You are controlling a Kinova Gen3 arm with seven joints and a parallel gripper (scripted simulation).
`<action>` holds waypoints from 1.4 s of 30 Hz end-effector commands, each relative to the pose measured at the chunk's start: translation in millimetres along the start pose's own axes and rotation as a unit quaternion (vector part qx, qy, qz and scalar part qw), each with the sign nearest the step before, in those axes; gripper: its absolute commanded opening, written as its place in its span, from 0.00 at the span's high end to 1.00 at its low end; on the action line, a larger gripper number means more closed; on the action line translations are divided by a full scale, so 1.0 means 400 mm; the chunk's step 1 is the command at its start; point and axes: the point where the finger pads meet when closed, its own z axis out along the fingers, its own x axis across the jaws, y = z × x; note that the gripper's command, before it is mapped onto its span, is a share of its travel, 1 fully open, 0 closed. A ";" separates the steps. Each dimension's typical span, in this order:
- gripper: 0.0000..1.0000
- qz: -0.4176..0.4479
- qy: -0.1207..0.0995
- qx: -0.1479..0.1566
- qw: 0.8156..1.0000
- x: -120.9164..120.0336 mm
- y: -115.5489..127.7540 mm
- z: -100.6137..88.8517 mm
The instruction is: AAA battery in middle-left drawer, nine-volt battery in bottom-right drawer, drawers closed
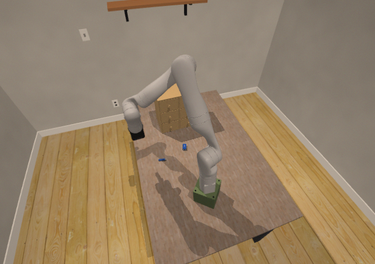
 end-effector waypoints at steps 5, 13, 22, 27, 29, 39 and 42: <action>1.00 0.019 0.004 -0.033 0.999 0.039 -0.024 0.013; 1.00 0.019 0.004 -0.051 0.999 0.039 -0.022 0.006; 1.00 0.019 0.003 -0.078 0.997 0.038 -0.018 -0.006; 1.00 0.019 0.003 -0.086 0.996 0.038 -0.017 -0.009; 1.00 0.019 0.003 -0.091 0.996 0.038 -0.016 -0.011; 1.00 0.019 0.003 -0.114 0.993 0.038 -0.012 -0.021; 1.00 0.019 0.002 -0.118 0.993 0.038 -0.012 -0.023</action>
